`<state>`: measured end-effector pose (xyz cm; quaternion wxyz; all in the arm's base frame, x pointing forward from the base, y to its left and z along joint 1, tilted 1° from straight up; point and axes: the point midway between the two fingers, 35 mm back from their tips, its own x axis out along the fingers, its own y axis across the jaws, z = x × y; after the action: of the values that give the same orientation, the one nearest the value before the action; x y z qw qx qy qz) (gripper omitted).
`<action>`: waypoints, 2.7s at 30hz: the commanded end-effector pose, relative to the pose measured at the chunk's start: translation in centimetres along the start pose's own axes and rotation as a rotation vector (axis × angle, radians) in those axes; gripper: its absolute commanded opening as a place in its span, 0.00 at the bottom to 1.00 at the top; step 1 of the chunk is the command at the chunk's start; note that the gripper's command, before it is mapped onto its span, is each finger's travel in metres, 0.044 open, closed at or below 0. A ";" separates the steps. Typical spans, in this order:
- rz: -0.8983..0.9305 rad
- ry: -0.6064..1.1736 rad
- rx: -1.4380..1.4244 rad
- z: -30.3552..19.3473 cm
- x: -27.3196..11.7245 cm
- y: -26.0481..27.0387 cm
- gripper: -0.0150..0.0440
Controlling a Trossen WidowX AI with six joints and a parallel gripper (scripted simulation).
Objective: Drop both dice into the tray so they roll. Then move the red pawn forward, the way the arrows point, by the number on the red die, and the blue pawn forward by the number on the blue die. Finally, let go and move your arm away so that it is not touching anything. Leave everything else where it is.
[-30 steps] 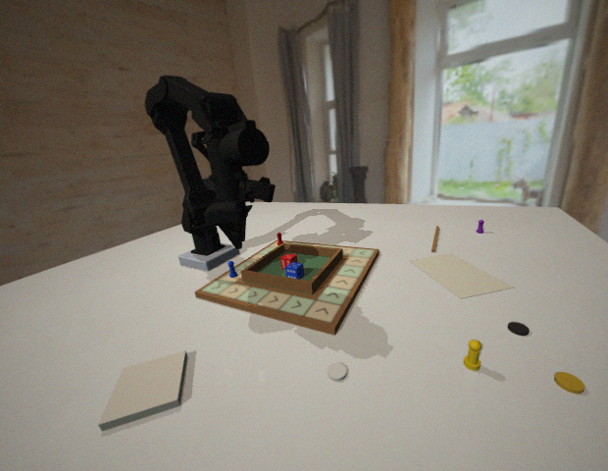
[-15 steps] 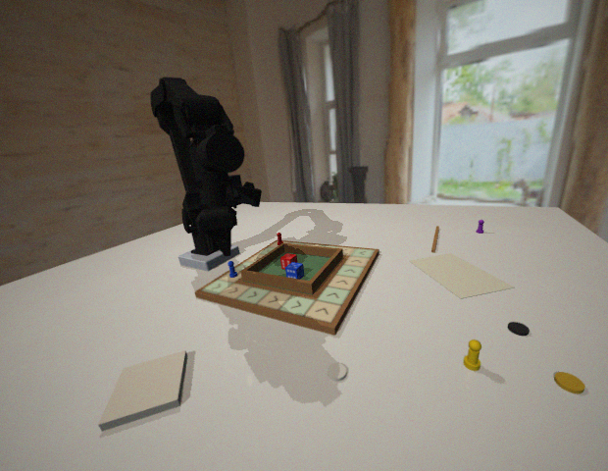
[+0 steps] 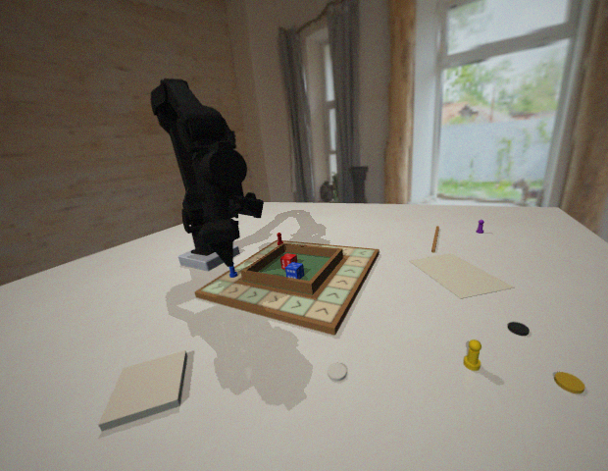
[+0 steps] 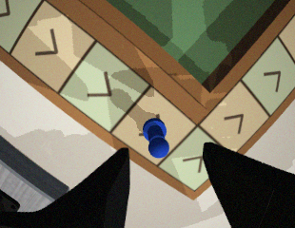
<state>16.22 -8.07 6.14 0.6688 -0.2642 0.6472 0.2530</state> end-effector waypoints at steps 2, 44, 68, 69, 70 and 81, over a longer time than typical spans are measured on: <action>0.009 -0.001 -0.004 0.0 1.0 0.2 0.59; 0.008 -0.001 -0.004 0.0 -3.6 -0.7 0.25; 0.007 -0.001 -0.004 0.9 -9.8 -2.6 0.25; 0.006 -0.002 -0.004 1.1 -9.7 -3.0 0.25; 0.006 -0.002 -0.004 1.3 -9.7 -3.4 0.25; 0.003 -0.004 -0.004 3.9 -8.3 -7.6 0.25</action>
<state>22.55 -10.62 14.88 0.6655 -0.2637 0.6486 0.2587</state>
